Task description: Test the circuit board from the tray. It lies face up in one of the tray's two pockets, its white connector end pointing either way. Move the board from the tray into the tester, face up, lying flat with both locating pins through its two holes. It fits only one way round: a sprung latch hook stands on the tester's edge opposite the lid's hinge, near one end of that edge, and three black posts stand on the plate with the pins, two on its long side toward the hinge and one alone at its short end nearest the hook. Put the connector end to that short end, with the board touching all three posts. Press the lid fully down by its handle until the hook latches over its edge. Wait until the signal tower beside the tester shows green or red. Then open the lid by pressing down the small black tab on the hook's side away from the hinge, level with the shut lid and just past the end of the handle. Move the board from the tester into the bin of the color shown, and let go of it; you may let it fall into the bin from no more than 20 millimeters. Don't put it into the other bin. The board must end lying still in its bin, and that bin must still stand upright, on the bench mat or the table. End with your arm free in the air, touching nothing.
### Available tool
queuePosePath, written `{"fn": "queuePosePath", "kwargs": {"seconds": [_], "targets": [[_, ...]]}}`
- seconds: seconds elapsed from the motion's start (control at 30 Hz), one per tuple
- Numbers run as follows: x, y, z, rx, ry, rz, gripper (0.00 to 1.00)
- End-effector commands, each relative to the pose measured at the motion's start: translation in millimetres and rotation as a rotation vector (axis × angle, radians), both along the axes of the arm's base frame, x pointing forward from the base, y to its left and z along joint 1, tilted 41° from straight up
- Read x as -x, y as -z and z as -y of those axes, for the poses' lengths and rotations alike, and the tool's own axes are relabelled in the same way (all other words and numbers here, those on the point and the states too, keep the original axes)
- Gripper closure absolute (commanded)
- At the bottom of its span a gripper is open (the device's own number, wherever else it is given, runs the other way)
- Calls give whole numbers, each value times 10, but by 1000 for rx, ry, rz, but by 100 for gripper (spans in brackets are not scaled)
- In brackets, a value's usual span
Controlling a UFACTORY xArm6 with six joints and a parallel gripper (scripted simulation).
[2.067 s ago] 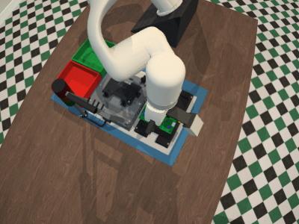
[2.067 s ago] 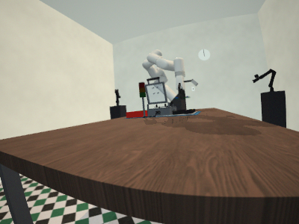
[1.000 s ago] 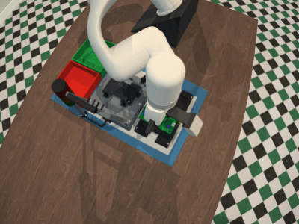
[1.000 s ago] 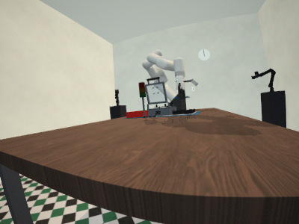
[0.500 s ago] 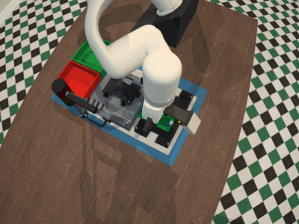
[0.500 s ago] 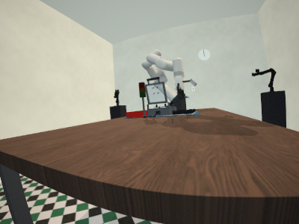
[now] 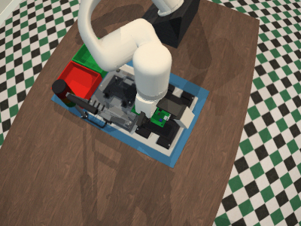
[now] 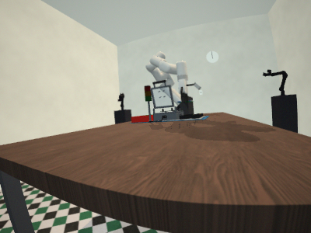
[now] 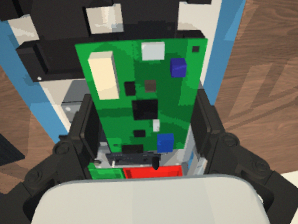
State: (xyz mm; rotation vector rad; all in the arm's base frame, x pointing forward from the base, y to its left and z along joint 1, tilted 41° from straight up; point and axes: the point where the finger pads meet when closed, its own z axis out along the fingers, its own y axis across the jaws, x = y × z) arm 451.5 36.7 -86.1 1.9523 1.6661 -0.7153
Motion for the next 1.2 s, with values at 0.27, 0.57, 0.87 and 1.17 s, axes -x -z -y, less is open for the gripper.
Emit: {"fn": "queuePosePath", "kwargs": {"seconds": [0.27, 0.57, 0.87, 1.17], "targets": [[126, -284, 242, -2, -2, 4, 21], [219, -466, 412, -2, -2, 4, 21], [329, -679, 611, -2, -2, 4, 21], [397, -810, 733, -2, -2, 4, 21]]}}
